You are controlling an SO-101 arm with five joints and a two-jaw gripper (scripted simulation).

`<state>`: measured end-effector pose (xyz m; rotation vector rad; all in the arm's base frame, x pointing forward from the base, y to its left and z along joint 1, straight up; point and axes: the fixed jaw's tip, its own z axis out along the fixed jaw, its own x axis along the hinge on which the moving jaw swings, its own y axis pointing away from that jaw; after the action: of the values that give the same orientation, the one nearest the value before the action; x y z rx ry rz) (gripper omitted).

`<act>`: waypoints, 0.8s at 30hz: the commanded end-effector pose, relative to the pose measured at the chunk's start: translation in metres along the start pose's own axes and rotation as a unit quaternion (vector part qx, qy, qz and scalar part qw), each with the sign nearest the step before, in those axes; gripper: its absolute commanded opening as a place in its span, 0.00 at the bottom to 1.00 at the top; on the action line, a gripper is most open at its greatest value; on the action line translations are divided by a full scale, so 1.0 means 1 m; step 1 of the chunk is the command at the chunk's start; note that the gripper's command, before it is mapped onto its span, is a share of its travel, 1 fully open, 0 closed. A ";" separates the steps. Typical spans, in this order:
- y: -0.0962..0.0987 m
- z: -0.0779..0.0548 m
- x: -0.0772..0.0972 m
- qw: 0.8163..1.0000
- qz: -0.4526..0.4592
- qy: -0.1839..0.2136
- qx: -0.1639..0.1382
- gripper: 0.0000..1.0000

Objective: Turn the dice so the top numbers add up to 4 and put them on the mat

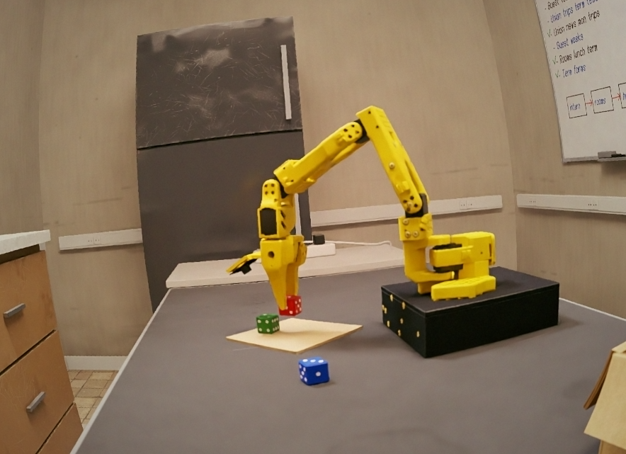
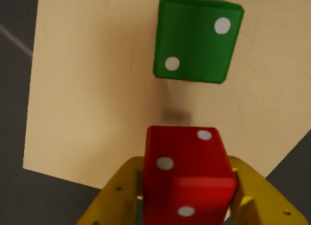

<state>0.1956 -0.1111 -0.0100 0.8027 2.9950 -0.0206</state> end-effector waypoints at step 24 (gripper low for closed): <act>-0.001 0.013 0.005 1.000 0.005 0.013 -0.001 0.00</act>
<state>0.1962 -0.1115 -0.0172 0.8024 2.9932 -0.0214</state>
